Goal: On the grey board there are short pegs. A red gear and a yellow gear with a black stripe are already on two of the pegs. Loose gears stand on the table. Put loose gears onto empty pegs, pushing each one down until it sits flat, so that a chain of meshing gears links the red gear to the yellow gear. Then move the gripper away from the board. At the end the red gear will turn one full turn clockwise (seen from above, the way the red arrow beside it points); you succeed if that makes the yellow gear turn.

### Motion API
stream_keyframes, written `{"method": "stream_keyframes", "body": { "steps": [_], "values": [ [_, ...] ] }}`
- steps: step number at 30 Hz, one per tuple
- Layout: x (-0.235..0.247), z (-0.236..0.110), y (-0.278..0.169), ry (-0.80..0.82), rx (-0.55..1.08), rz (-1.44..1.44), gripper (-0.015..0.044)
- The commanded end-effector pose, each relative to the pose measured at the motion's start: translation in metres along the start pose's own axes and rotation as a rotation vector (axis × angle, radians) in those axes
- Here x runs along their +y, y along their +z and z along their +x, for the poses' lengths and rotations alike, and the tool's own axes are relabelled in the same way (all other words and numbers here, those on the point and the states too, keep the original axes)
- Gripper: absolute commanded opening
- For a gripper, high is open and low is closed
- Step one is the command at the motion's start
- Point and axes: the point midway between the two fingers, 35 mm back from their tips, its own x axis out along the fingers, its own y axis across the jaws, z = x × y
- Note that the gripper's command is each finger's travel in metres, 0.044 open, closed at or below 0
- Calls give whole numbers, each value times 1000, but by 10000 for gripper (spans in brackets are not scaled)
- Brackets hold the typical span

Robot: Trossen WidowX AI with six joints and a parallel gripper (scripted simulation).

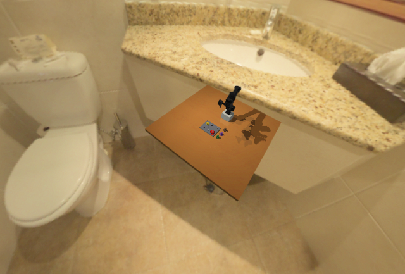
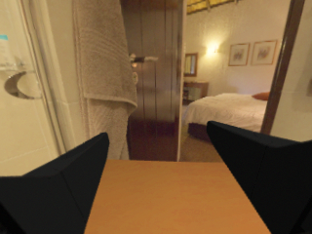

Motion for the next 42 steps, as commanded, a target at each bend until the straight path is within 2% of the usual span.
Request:
{"method": "stream_keyframes", "body": {
  "steps": [1,6,11,16,22,24,26,36,42],
  "values": [
    [1,2,-2,2,12,12,426],
    [16,31,-69,0,334,311,440],
    [31,42,-147,-134,703,621,440],
    [43,30,-220,-409,1039,875,440],
    [56,7,-282,-838,1317,1047,440],
    [59,-2,-298,-996,1373,1077,440],
    [62,-10,-303,-1055,1391,1084,440],
    [63,-13,-302,-1055,1391,1084,440],
    [64,-14,-317,-1055,1391,1084,440]
  ]
}}
